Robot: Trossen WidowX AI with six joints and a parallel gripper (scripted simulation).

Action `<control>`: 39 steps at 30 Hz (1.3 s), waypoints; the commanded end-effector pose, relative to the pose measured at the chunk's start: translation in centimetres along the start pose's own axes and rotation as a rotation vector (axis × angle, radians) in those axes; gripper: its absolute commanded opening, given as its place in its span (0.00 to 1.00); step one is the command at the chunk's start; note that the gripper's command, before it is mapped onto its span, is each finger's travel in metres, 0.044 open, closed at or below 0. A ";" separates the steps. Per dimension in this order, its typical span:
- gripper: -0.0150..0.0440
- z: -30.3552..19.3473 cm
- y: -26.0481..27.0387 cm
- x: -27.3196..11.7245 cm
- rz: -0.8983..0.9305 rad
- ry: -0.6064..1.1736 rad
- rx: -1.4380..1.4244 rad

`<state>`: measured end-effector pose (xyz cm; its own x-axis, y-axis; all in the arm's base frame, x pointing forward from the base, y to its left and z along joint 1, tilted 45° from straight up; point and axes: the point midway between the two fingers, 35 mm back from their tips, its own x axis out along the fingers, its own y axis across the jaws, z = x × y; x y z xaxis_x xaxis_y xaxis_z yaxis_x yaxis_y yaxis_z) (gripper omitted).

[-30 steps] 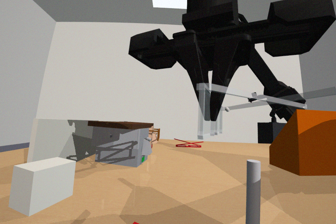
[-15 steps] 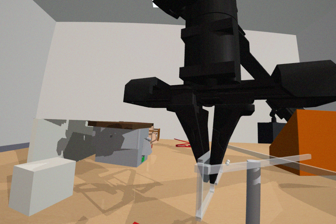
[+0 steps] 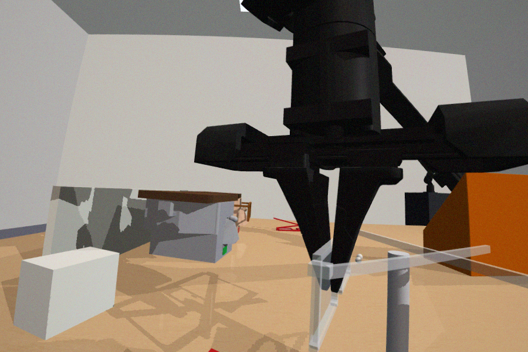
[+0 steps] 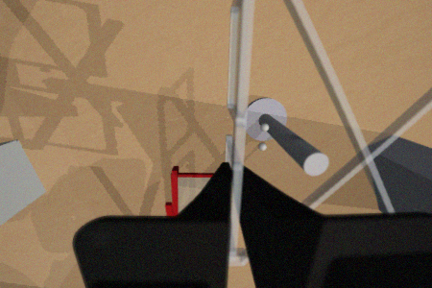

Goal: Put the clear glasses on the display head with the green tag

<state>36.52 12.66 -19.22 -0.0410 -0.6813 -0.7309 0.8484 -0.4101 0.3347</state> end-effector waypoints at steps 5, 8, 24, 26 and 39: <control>0.25 0.6 0.5 0.3 0.003 -0.008 -0.005; 0.25 0.7 0.6 0.3 0.003 -0.008 -0.005; 0.25 1.3 1.4 0.3 0.003 -0.008 -0.005; 0.25 1.4 1.5 0.3 0.003 -0.008 -0.005; 0.25 2.1 2.1 0.3 0.003 -0.009 -0.006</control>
<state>37.00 10.72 -17.94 -0.0465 -0.6840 -0.7280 0.8520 -0.4076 0.3286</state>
